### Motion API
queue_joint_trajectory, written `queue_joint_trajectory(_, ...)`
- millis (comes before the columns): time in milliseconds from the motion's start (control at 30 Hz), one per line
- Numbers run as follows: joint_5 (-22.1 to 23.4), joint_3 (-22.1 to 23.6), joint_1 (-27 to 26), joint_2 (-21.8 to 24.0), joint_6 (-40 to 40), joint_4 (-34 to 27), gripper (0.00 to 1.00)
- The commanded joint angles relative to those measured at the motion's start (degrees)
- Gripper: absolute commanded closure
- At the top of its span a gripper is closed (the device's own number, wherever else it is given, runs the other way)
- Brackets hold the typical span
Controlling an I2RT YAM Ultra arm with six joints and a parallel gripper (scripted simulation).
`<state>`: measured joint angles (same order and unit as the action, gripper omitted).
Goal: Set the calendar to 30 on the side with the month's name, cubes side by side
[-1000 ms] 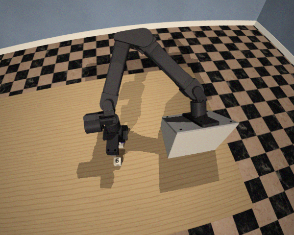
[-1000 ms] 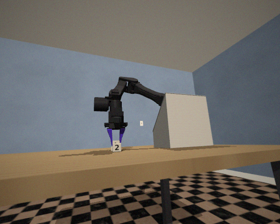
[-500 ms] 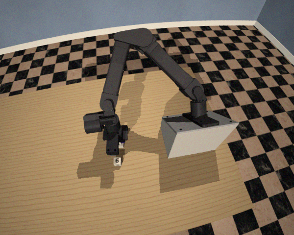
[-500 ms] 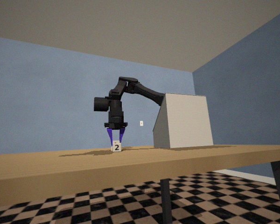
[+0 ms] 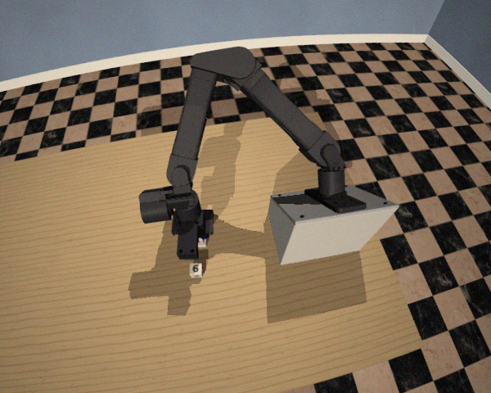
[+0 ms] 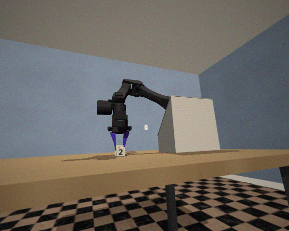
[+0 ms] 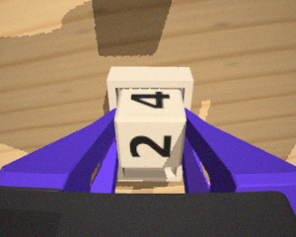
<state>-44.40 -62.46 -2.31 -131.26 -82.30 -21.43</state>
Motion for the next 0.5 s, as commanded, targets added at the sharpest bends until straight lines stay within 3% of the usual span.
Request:
queue_joint_trajectory(0, 0.0, 0.0, 0.3, 0.2, 0.0, 0.1, 0.73)
queue_joint_trajectory(400, 0.0, 0.0, 0.3, 0.2, 0.0, 0.1, 0.73)
queue_joint_trajectory(467, 0.0, 0.0, 0.3, 0.2, 0.0, 0.1, 0.69)
